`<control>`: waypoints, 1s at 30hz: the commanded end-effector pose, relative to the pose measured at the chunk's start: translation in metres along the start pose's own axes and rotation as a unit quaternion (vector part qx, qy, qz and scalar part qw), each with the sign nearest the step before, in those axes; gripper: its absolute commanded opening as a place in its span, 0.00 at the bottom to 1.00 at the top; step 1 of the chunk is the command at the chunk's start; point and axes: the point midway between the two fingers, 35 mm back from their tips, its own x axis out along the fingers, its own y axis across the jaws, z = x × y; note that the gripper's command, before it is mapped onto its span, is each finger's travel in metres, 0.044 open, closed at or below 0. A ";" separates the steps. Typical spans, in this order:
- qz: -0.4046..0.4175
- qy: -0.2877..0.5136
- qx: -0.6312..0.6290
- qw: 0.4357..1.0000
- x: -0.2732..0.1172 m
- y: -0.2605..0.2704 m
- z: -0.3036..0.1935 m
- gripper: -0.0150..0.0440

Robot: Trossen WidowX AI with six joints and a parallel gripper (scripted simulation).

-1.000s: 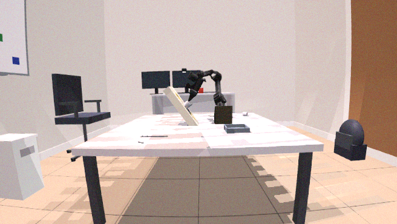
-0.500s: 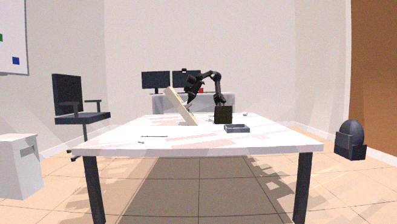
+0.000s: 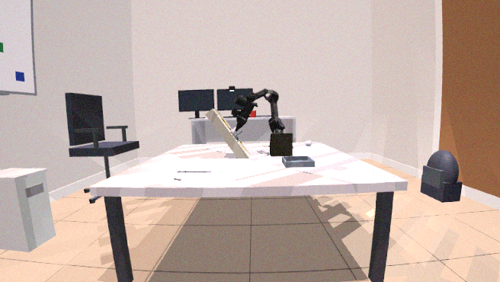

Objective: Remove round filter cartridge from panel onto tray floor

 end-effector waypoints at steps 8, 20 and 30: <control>0.000 0.000 0.000 1.000 -0.010 0.000 0.021 0.25; 0.005 0.003 0.000 1.000 -0.055 0.005 0.028 0.25; 0.002 0.002 -0.001 1.000 -0.101 0.002 0.028 0.25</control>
